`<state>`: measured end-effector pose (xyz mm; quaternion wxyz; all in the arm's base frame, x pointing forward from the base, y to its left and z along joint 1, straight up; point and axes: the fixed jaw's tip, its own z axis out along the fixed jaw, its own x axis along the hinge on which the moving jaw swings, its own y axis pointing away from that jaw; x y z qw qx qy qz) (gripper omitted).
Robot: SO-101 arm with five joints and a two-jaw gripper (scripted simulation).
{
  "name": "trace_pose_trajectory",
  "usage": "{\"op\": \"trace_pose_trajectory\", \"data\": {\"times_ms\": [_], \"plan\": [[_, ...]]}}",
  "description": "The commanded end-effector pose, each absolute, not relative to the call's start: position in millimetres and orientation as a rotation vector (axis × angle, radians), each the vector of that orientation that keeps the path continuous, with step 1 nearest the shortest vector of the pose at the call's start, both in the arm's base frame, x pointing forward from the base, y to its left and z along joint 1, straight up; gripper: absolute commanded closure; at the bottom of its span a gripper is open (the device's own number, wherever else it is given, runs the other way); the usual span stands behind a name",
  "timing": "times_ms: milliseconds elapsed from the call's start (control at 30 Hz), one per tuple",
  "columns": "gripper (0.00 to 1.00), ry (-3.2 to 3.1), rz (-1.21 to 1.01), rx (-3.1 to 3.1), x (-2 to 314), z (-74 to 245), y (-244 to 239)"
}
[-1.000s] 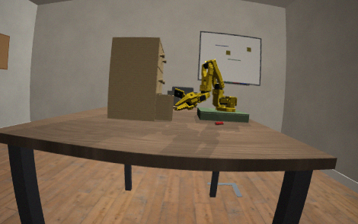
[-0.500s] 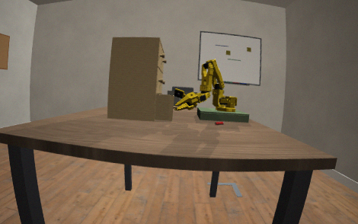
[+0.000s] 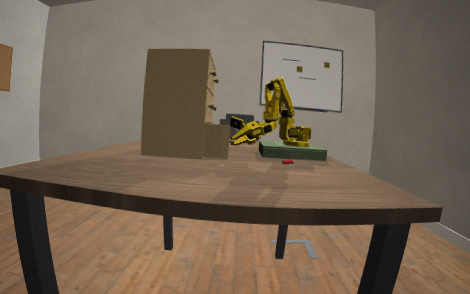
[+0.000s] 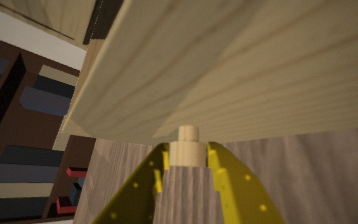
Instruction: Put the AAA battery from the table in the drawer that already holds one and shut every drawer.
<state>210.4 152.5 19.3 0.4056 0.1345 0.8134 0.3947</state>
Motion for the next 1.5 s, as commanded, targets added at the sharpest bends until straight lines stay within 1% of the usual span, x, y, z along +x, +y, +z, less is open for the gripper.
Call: {"op": "trace_pose_trajectory", "data": {"times_ms": [0, 467, 967, 1033, 1467], "plan": [[1.00, 2.046, 1.028, 0.308, 205.0, 23.4, 158.6], [1.00, 2.046, 1.028, 0.308, 205.0, 23.4, 158.6], [0.88, 2.046, 1.028, 0.308, 205.0, 23.4, 158.6], [0.88, 2.046, 1.028, 0.308, 205.0, 23.4, 158.6], [0.80, 2.046, 1.028, 0.308, 205.0, 23.4, 158.6]]}}
